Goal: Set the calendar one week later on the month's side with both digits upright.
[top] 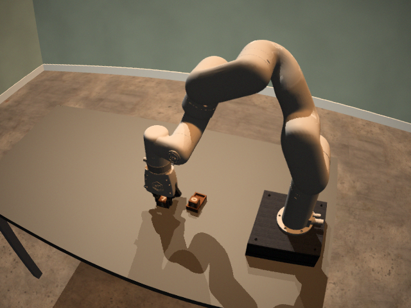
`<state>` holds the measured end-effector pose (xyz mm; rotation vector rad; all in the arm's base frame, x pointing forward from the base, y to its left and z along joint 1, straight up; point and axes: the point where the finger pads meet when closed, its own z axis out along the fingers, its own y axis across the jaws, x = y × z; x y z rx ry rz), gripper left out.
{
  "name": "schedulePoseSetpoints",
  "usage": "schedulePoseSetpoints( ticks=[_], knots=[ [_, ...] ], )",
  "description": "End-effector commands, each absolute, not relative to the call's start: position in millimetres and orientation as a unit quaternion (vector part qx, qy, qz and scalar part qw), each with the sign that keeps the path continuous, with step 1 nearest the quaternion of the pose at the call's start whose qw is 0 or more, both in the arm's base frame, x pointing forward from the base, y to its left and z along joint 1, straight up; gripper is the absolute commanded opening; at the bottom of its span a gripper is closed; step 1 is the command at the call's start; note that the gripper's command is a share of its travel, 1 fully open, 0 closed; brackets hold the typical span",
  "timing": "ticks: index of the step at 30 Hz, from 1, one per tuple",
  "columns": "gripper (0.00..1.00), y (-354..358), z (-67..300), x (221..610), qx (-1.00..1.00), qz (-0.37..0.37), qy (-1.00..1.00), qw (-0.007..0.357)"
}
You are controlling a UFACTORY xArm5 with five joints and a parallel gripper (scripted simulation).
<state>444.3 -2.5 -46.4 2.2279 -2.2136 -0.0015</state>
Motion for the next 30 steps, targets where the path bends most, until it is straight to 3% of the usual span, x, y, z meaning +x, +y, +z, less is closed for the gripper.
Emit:
schedulePoseSetpoints(
  ticks=[1,10,22,30],
  knots=[
    [0.27,-3,-45,446,0.709,0.001,-0.705,-0.001],
    [0.27,-3,-31,446,0.709,0.001,-0.705,-0.001],
    [0.27,-3,48,446,0.709,0.001,-0.705,-0.001],
    [0.27,-3,54,446,0.709,0.001,-0.705,-0.001]
  ],
)
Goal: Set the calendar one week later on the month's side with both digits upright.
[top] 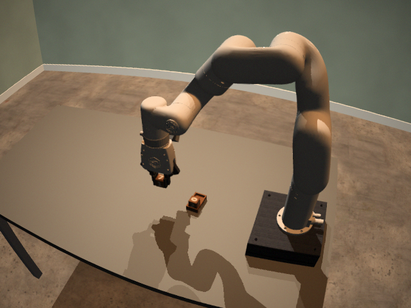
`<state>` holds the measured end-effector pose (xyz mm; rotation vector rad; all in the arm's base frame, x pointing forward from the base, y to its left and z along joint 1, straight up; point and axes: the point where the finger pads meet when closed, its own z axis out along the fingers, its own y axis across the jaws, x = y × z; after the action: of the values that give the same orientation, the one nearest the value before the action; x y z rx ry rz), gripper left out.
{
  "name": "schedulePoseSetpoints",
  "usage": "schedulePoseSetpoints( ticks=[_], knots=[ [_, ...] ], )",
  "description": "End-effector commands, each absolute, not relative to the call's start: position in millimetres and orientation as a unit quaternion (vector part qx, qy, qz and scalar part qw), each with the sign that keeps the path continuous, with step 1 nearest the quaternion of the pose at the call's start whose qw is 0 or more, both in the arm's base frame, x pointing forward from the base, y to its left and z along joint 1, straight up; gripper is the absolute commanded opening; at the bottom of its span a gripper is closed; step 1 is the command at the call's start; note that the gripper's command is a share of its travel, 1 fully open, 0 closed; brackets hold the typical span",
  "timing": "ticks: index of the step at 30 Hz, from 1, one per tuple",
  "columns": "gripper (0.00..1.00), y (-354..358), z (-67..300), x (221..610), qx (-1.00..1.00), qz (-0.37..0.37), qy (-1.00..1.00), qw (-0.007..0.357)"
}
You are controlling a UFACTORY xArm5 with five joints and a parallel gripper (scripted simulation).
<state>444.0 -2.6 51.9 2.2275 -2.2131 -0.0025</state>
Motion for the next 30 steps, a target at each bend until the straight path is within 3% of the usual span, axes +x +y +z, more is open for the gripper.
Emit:
schedulePoseSetpoints(
  ticks=[1,14,30],
  knots=[
    [0.27,-3,54,446,0.709,0.001,-0.705,-0.001],
    [0.27,2,55,441,0.68,0.001,-0.733,-0.001],
    [0.27,32,56,405,0.451,0.0,-0.893,-0.001]
  ],
)
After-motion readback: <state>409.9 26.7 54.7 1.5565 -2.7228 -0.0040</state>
